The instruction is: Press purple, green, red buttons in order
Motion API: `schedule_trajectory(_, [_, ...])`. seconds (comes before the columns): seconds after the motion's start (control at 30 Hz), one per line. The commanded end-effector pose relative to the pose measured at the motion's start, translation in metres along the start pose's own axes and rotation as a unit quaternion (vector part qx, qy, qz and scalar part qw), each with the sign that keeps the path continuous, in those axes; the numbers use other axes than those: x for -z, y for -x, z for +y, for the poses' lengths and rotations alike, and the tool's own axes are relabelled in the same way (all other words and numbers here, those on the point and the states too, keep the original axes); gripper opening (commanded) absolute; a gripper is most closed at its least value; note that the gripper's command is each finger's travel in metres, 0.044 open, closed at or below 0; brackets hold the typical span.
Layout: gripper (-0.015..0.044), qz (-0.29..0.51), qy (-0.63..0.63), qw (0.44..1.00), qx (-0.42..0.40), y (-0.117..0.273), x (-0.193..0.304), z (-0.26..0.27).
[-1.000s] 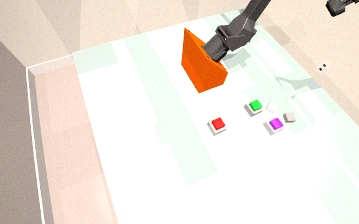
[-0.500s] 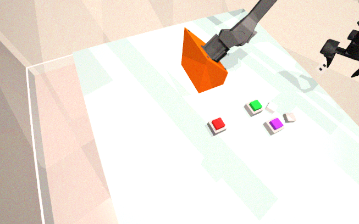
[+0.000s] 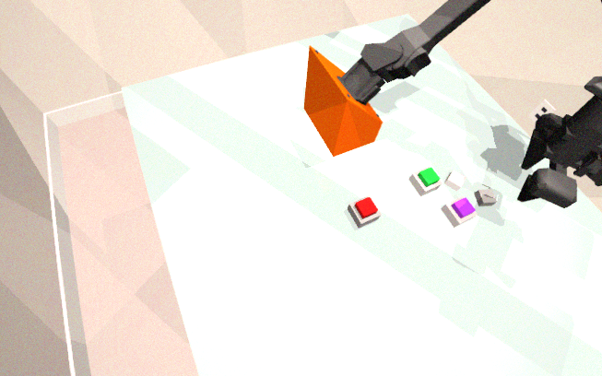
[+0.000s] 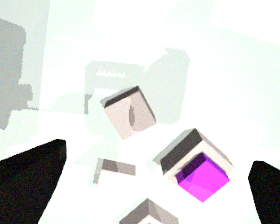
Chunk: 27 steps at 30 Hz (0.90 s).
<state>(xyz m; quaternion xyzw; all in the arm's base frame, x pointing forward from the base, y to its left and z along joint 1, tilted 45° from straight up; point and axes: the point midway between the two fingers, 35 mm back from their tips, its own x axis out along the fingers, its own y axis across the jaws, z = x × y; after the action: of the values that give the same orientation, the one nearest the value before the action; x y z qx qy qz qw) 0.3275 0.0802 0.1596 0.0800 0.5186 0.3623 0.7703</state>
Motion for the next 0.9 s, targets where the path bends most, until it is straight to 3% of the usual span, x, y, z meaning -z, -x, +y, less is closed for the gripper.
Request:
schedule_trajectory(0.0, [0.0400, 0.016, -0.211, 0.977, -0.019, 0.009, 0.042, -0.042])
schedule_trajectory(0.1, [0.0400, 0.019, -0.309, 0.950, -0.031, 0.014, 0.063, -0.057])
schedule_trajectory(0.47, [0.0400, 0.019, -0.314, 0.949, -0.031, 0.015, 0.064, -0.058])
schedule_trajectory(0.67, [0.0242, 0.018, -0.314, 0.949, -0.032, -0.044, 0.064, -0.054])
schedule_trajectory(0.87, [0.0085, 0.018, -0.314, 0.949, -0.033, -0.047, 0.064, -0.053])
